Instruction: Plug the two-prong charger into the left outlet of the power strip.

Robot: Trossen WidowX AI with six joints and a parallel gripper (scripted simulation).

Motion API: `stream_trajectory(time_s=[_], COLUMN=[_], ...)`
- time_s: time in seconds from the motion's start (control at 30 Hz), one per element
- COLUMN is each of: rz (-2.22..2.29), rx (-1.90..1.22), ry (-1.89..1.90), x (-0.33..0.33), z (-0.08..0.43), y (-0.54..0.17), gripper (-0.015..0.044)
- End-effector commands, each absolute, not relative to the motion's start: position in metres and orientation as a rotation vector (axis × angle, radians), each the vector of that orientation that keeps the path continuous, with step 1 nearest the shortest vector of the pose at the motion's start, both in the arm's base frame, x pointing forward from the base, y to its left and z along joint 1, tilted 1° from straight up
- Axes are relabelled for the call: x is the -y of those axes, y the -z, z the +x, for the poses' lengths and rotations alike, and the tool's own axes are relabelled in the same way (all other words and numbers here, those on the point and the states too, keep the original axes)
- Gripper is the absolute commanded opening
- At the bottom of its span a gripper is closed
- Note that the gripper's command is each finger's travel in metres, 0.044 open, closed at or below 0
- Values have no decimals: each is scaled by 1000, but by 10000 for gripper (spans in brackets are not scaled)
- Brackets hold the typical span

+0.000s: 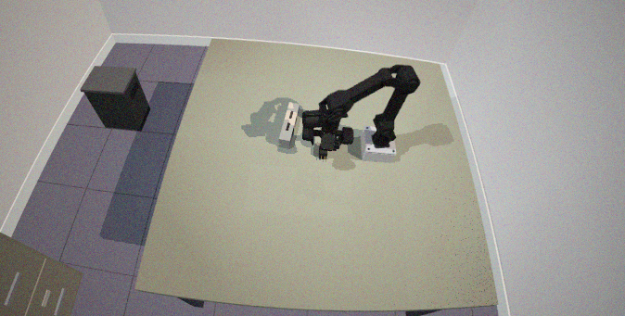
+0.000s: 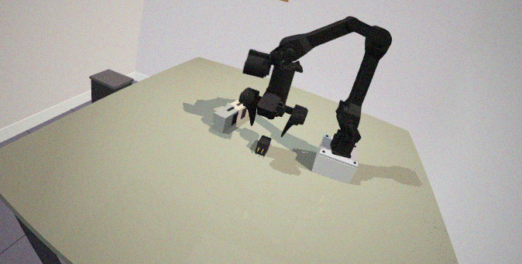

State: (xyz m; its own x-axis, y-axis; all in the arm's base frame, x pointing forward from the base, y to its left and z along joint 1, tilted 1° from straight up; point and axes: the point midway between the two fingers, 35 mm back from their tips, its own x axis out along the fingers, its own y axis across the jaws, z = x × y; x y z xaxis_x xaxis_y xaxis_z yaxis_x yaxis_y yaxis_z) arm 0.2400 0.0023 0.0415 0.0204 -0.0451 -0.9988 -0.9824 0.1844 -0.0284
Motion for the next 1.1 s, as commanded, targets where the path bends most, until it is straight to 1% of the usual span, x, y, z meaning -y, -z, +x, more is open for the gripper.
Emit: stream_trajectory(time_s=[0.0, 1.07], rz=[-1120, -1120], rx=[-1325, -1325], ry=[-1038, -1038], x=[6, 5], z=[236, 239], y=[-37, 8], gripper=[440, 440])
